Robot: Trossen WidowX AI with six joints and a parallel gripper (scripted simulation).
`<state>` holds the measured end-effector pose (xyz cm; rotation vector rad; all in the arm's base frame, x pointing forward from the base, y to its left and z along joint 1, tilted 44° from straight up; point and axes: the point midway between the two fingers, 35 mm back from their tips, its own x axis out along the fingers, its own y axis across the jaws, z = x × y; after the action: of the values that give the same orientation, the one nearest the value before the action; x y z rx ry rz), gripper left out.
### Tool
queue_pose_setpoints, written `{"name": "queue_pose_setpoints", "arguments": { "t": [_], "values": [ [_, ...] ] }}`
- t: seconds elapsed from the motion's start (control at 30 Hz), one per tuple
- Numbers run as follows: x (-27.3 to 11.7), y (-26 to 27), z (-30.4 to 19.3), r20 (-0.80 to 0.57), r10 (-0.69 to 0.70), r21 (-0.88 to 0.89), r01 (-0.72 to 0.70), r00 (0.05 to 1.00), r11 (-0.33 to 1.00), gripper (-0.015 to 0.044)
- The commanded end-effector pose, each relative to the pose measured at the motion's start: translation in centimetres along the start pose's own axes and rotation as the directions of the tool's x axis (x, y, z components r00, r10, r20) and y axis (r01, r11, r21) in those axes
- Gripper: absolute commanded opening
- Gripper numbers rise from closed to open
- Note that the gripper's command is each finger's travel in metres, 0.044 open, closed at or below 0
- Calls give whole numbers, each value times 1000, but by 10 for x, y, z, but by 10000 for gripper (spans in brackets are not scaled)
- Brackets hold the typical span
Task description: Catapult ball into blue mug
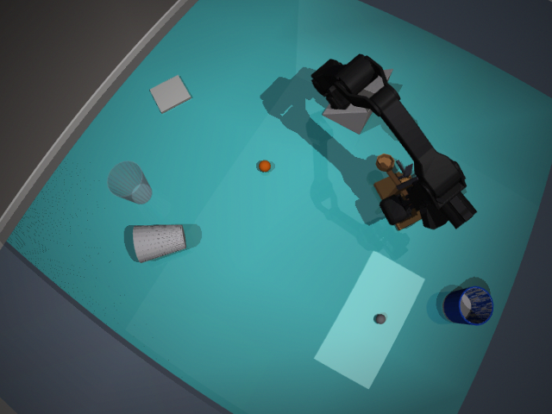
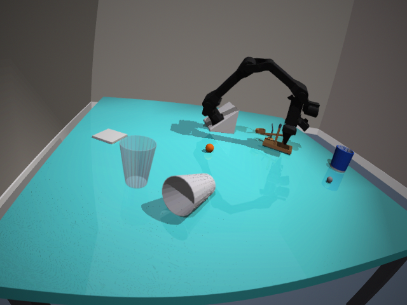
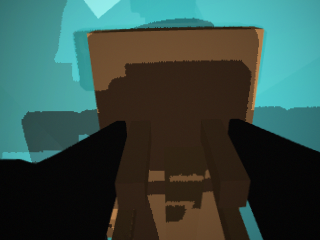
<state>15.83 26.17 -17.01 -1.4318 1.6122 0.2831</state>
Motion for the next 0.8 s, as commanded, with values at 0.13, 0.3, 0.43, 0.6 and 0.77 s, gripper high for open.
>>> {"name": "queue_pose_setpoints", "arguments": {
  "t": [0.13, 0.3, 0.43, 0.6, 0.77],
  "values": [
    [3, 0, 0, 1, 0, 0, 0, 1000, 1000, 0],
    [3, 0, 0, 1, 0, 0, 0, 1000, 1000, 52],
    [3, 0, 0, 1, 0, 0, 0, 1000, 1000, 157],
    [3, 0, 0, 1, 0, 0, 0, 1000, 1000, 289],
    [-5, 0, 1, 2, 0, 0, 0, 1000, 1000, 420]
  ]
}}
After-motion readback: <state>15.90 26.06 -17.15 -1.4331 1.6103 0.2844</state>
